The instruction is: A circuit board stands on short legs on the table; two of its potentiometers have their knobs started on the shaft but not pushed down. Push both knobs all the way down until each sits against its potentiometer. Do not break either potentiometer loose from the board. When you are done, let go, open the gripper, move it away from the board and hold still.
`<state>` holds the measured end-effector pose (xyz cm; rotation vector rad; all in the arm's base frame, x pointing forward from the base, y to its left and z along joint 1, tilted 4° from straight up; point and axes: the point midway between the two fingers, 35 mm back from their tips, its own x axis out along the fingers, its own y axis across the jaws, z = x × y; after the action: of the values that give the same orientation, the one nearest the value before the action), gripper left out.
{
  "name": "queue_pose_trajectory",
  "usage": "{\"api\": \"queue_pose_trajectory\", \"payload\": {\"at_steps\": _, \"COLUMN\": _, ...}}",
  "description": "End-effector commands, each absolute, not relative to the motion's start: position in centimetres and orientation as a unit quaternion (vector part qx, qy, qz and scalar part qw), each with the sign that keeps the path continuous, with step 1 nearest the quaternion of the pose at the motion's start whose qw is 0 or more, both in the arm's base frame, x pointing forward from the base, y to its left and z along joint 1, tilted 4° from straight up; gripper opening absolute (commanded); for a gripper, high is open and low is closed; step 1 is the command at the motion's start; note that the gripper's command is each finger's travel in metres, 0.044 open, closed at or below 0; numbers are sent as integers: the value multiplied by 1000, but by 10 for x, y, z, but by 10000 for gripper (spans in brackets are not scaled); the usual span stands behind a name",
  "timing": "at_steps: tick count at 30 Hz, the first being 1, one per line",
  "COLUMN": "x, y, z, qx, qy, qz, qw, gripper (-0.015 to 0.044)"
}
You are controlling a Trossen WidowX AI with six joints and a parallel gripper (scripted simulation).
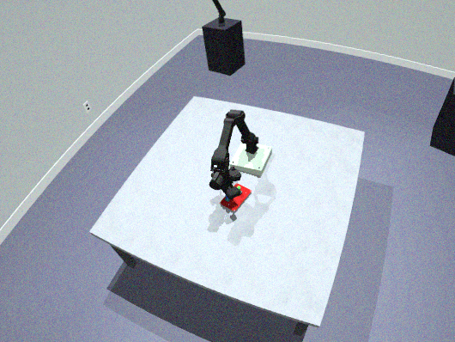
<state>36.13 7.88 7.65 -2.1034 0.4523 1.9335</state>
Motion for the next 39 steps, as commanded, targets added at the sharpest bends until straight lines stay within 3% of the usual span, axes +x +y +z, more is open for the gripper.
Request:
{"api": "queue_pose_trajectory", "payload": {"at_steps": 1, "x": 362, "y": 79, "z": 71, "qx": -720, "qy": 154, "qz": 666, "qw": 123, "gripper": 0}}
{"api": "queue_pose_trajectory", "payload": {"at_steps": 39, "x": 362, "y": 79, "z": 74, "qx": -720, "qy": 154, "qz": 666, "qw": 123, "gripper": 0}}
